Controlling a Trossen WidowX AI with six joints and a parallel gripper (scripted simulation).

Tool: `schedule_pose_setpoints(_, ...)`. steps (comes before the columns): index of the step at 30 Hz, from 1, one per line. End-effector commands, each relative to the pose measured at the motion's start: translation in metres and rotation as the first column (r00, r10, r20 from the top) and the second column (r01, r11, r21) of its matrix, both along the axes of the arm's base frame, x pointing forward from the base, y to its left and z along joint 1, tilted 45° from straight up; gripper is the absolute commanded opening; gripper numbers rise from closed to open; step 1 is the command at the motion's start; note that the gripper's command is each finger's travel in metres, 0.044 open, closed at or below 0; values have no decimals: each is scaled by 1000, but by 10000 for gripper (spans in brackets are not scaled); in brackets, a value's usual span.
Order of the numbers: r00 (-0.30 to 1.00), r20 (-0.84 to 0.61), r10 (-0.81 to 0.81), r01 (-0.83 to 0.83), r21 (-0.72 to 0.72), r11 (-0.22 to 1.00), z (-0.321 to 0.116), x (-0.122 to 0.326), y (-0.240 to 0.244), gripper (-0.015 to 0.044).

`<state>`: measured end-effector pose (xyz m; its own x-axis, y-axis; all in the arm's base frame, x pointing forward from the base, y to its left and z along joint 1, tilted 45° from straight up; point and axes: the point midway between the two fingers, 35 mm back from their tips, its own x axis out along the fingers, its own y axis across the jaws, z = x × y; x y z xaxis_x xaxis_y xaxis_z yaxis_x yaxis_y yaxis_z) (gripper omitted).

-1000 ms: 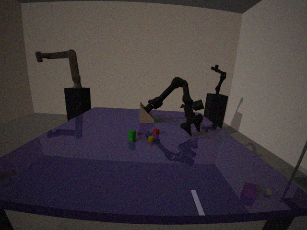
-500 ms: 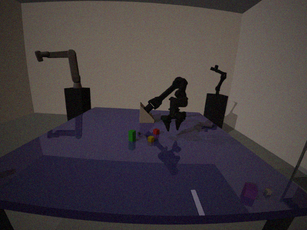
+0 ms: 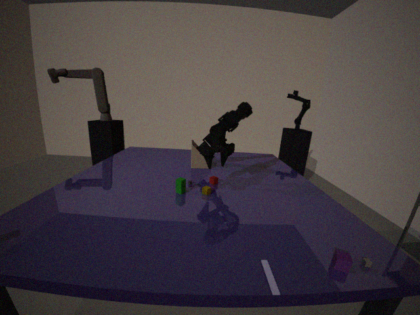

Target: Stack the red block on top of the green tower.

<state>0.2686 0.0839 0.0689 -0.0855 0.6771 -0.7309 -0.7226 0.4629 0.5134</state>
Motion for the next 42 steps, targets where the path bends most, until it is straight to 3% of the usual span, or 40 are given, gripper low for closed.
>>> schedule_pose_setpoints(1, 999, -15, 30, -30, 27, 999, -3, -5, -12, 440)
schedule_pose_setpoints(14, 999, -14, 30, -30, 29, 999, -34, -9, 20, 440)
schedule_pose_setpoints(42, 999, -14, 30, -30, 30, 999, -58, -14, 45, 440)
